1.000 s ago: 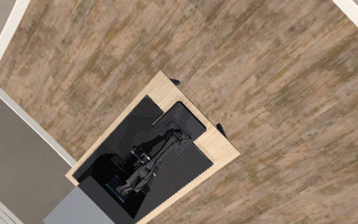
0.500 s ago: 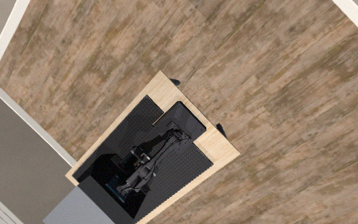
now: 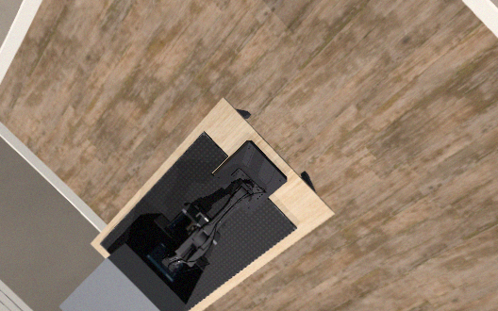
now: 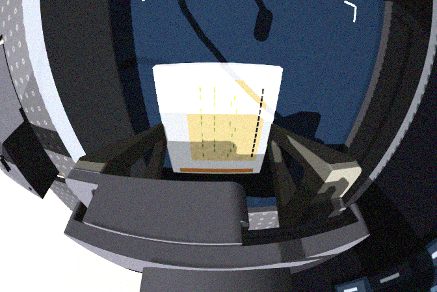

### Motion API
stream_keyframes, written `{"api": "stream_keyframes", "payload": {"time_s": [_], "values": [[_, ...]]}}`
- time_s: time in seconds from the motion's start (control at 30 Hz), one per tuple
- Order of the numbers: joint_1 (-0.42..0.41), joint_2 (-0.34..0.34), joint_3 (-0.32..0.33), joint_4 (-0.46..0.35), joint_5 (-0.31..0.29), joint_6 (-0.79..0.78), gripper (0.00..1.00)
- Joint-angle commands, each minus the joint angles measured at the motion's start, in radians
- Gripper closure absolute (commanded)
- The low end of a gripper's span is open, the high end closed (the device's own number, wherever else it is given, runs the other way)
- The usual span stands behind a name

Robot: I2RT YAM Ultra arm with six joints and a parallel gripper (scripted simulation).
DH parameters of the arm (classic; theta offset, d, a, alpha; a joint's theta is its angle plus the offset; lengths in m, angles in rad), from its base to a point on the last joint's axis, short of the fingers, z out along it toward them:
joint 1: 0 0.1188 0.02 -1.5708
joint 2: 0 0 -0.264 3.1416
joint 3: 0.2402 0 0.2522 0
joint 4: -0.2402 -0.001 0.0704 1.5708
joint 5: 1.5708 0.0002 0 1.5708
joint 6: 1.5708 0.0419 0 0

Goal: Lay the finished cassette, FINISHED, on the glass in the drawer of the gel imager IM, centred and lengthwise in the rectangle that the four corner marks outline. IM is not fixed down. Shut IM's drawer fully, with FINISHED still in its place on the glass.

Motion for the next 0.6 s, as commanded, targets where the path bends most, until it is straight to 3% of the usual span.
{"api": "stream_keyframes", "payload": {"time_s": [0.0, 0.3, 0.33, 0.57], "values": [[-0.001, -0.009, 0.015, -0.002, -0.004, 0.005, 1.00], [0.008, 0.008, 0.036, -0.014, -0.013, 0.012, 1.00], [0.008, 0.008, 0.036, -0.014, -0.013, 0.012, 0.09], [0.008, 0.008, 0.036, -0.014, -0.013, 0.012, 0.09]]}}
